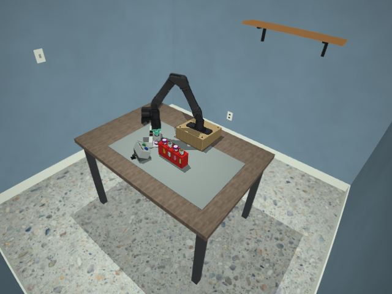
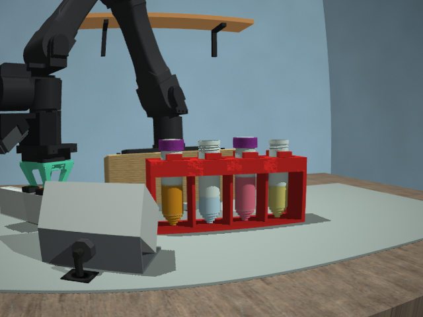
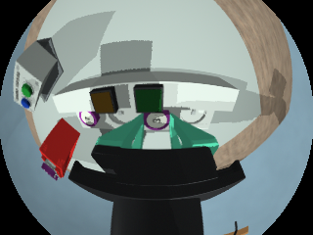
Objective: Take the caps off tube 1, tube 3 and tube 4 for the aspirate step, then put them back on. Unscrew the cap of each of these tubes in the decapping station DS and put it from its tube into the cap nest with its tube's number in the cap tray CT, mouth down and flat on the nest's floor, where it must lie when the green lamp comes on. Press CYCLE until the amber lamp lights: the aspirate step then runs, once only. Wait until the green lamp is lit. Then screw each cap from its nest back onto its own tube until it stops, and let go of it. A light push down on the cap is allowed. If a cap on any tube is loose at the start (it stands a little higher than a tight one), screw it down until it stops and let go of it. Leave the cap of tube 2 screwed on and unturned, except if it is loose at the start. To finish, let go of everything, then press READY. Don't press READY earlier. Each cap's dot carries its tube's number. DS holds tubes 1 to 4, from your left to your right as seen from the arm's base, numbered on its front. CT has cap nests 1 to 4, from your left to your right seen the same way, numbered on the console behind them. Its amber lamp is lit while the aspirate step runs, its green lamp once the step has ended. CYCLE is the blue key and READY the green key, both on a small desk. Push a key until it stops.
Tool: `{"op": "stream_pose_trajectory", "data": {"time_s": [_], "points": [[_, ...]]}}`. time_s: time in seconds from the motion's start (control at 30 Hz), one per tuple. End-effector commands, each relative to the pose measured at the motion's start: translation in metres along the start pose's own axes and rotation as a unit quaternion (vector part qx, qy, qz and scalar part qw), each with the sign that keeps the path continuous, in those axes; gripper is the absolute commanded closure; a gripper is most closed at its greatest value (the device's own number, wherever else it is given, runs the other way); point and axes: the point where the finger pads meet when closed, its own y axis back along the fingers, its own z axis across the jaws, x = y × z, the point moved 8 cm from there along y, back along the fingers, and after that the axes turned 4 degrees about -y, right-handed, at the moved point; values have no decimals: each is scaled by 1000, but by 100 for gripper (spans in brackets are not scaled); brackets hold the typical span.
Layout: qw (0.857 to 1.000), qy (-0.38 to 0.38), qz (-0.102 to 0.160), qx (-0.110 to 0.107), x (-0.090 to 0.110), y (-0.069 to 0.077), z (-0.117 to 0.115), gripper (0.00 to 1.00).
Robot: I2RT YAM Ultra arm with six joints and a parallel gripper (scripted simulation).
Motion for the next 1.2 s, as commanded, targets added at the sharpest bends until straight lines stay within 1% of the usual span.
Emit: {"op": "stream_pose_trajectory", "data": {"time_s": [0.0,0.13,0.17,0.63,0.83,0.9,1.17], "points": [[1000,0,-9,0,-3,2,-1,100],[1000,0,-9,0,-3,2,-1,100],[1000,0,-9,0,-3,2,-1,53],[1000,0,-9,0,-3,2,-1,53],[1000,0,-9,0,-2,32,0,53],[1000,0,-9,0,-2,32,0,53],[1000,0,-9,0,-2,72,0,53]]}}
